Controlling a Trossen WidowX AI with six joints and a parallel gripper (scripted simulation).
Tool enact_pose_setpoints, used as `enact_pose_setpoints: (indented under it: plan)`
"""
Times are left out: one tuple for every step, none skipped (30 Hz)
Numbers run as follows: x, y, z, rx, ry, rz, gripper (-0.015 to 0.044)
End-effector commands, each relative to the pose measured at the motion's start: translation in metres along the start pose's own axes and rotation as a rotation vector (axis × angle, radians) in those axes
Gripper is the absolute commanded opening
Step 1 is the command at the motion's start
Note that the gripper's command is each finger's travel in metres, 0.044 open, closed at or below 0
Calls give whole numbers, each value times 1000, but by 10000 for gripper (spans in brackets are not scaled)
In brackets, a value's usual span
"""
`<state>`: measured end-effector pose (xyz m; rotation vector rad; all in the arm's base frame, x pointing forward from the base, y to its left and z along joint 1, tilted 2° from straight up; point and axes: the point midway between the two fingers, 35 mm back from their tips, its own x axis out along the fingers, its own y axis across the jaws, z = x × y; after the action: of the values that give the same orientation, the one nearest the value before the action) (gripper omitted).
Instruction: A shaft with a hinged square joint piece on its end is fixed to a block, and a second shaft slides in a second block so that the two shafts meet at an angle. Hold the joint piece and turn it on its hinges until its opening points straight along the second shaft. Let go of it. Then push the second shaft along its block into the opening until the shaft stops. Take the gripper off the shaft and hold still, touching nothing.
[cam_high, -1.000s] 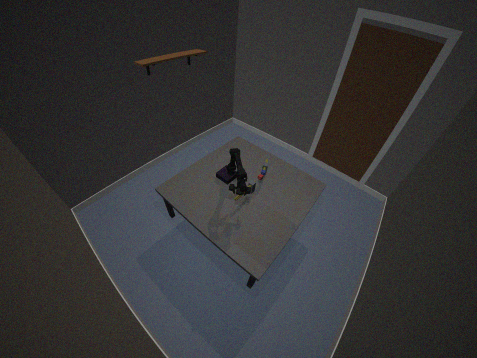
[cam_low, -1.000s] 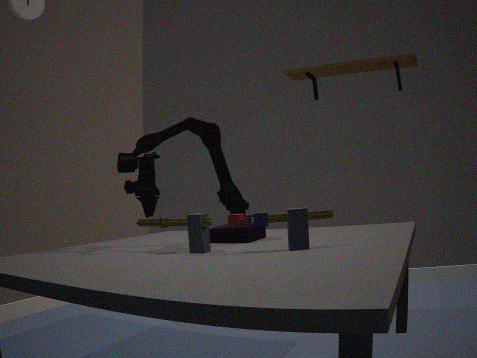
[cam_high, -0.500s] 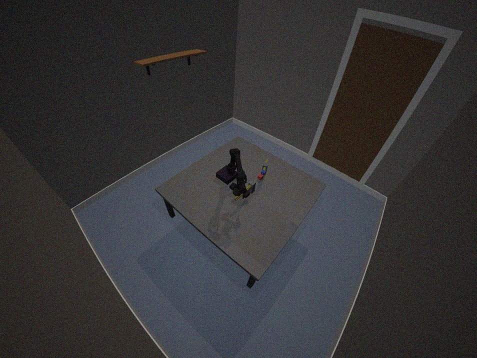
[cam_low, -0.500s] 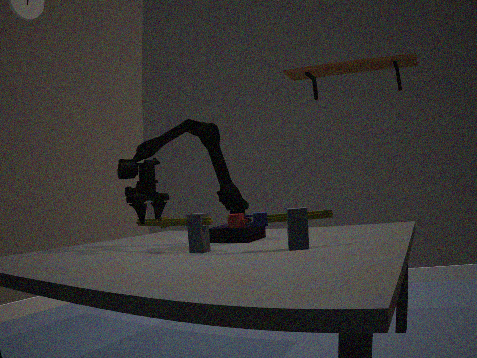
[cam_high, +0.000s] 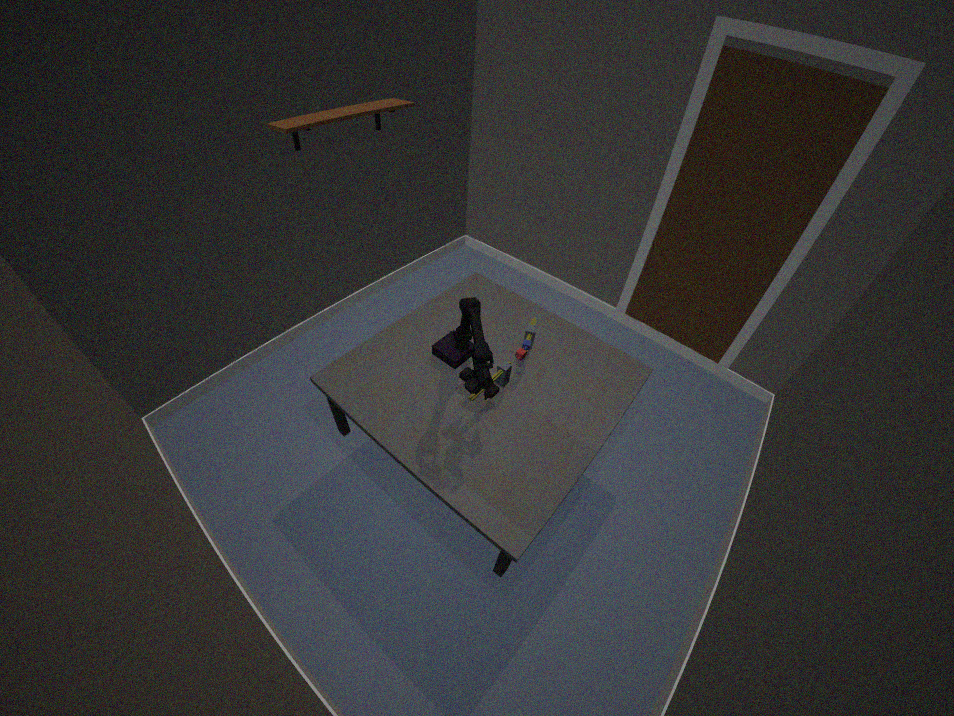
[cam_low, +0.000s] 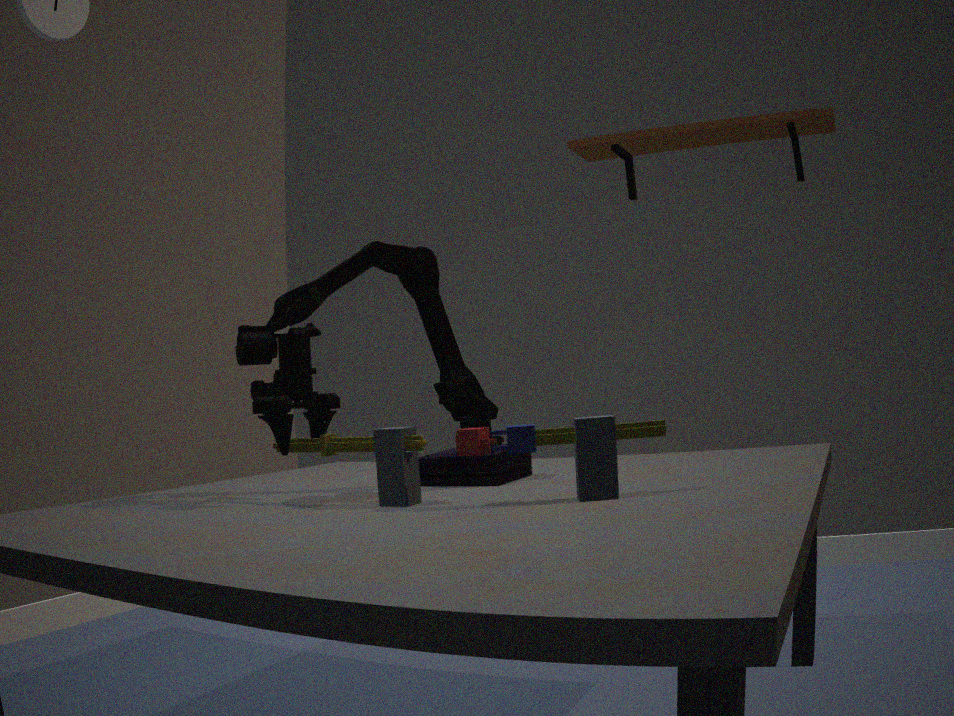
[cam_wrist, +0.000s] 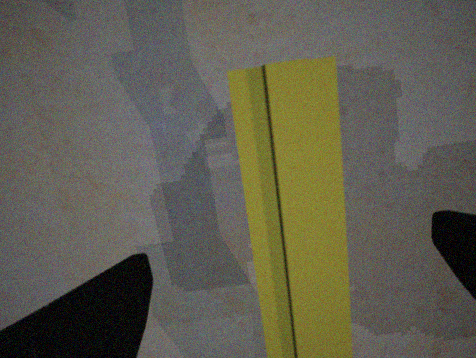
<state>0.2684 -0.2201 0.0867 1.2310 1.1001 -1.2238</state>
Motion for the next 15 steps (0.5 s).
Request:
enact_pose_setpoints:
  plan:
    - [9,-1,-1,6,6,-5,440]
    - [11,-1,-1,6,6,-6,440]
    - [12,-1,-2,6,6,-6,440]
    - [14,-1,-2,6,6,-6,440]
    - [15,-1,-2,6,6,-6,440]
    - [17,-1,-2,6,6,-6,440]
    - [18,-1,-2,6,6,-6,440]
    - [19,-1,-2,6,6,-6,440]
    - [19,-1,-2,6,6,-6,440]
    - [19,-1,-2,6,6,-6,414]
    - [19,-1,-2,6,6,-6,387]
    - [19,-1,-2,6,6,-6,361]
    - [19,-1,-2,6,6,-6,335]
    - [19,-1,-2,6,6,-6,309]
    - [19,-1,-2,6,6,-6,282]
